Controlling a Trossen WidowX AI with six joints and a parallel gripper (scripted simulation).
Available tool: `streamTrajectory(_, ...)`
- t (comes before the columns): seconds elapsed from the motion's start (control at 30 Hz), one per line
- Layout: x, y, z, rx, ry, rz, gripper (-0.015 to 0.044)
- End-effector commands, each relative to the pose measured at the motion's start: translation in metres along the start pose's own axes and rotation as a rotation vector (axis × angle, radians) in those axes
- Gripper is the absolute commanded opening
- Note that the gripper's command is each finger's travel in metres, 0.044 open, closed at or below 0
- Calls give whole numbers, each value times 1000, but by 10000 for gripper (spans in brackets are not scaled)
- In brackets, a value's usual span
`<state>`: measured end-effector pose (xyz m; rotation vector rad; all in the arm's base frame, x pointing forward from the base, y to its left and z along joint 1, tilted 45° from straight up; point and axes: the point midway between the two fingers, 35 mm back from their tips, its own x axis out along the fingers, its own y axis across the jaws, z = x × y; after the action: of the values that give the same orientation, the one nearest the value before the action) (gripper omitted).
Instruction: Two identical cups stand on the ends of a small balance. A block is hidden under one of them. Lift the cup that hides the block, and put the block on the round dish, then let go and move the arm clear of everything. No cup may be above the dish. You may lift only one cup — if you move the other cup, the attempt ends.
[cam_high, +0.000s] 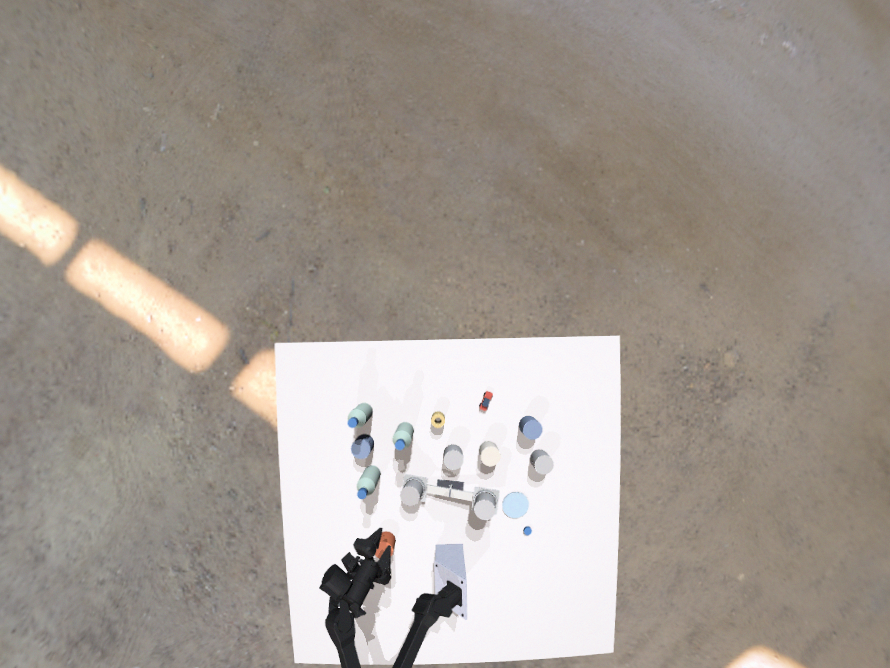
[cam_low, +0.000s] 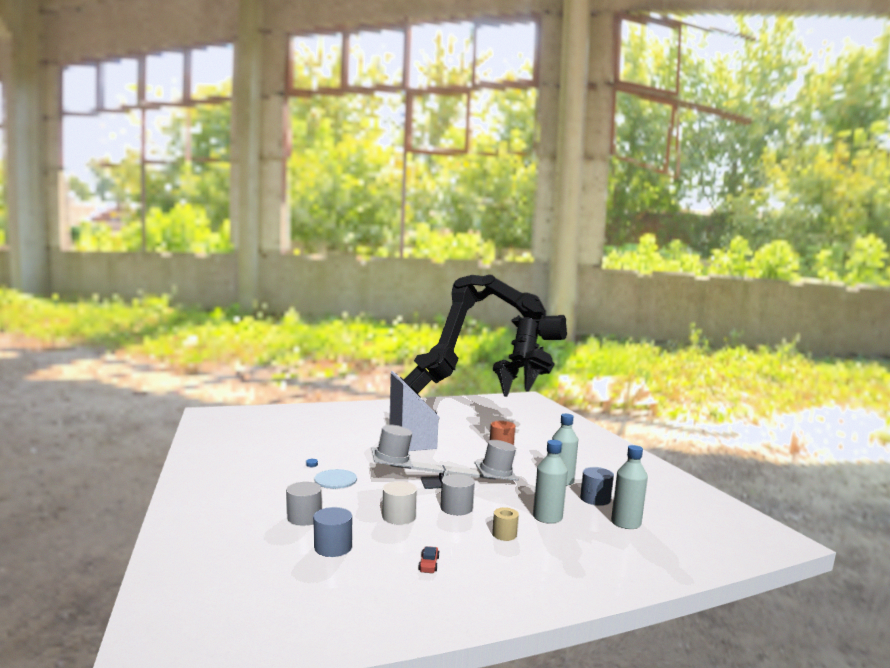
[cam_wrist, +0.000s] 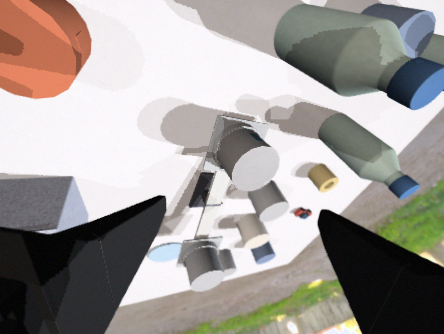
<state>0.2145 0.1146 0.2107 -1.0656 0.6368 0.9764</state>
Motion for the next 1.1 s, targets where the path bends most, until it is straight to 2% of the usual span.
streamTrajectory(0.0,7,-1,-16,103,8,22,440)
streamTrajectory(0.53,28,7,-85,577,12,89,440)
streamTrajectory(1.07,34,25,-143,1079,-68,95,440)
